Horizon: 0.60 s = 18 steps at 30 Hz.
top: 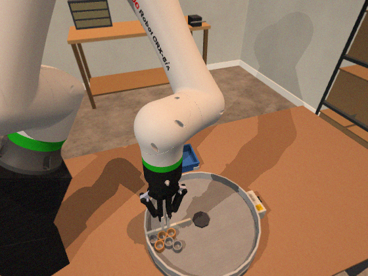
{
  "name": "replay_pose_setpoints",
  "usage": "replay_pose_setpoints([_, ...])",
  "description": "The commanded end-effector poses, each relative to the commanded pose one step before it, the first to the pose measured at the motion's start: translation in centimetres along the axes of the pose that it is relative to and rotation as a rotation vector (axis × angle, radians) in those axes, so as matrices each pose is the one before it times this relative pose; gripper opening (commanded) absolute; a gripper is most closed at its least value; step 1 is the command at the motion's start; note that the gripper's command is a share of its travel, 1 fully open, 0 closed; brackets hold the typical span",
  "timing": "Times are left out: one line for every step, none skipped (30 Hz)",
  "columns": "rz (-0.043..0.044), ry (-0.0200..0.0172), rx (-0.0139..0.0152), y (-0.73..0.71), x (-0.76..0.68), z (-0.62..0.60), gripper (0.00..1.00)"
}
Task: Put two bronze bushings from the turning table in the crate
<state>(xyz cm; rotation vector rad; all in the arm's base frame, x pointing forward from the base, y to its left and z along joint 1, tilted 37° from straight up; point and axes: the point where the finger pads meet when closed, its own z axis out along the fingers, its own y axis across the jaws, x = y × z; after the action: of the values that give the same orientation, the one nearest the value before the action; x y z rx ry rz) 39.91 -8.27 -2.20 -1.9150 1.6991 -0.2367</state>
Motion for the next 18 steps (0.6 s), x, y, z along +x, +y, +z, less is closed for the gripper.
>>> replay_pose_setpoints([0.03088,0.00025,-0.03194,0.591,-0.083,0.199,0.06])
replay_pose_setpoints([0.01032,0.00022,-0.01053,0.197,-0.020,0.074,0.06])
replay_pose_setpoints([0.01094,0.00054,-0.01115,0.205,-0.016,0.078,0.06])
replay_pose_setpoints([0.01155,0.00091,-0.01174,0.211,-0.010,0.082,0.06])
replay_pose_setpoints([0.01213,0.00134,-0.01229,0.216,-0.004,0.086,0.06])
replay_pose_setpoints([0.01270,0.00183,-0.01280,0.219,0.003,0.089,0.06])
replay_pose_setpoints([0.01324,0.00236,-0.01326,0.220,0.010,0.092,0.06])
replay_pose_setpoints([0.00000,0.00000,0.00000,0.000,0.000,0.000,0.06])
replay_pose_setpoints([0.00000,0.00000,0.00000,0.000,0.000,0.000,0.06])
replay_pose_setpoints([0.01375,0.00296,-0.01367,0.219,0.018,0.095,0.06])
replay_pose_setpoints([0.01424,0.00360,-0.01401,0.217,0.027,0.097,0.06])
replay_pose_setpoints([0.01470,0.00429,-0.01429,0.212,0.035,0.099,0.06])
replay_pose_setpoints([0.01512,0.00502,-0.01449,0.206,0.044,0.101,0.06])
replay_pose_setpoints([0.01552,0.00579,-0.01461,0.197,0.052,0.101,0.06])
replay_pose_setpoints([0.01588,0.00659,-0.01464,0.186,0.060,0.102,0.06])
replay_pose_setpoints([0.01621,0.00741,-0.01459,0.174,0.068,0.102,0.06])
replay_pose_setpoints([0.01651,0.00825,-0.01445,0.159,0.074,0.101,0.06])
replay_pose_setpoints([0.01677,0.00909,-0.01421,0.143,0.080,0.100,0.06])
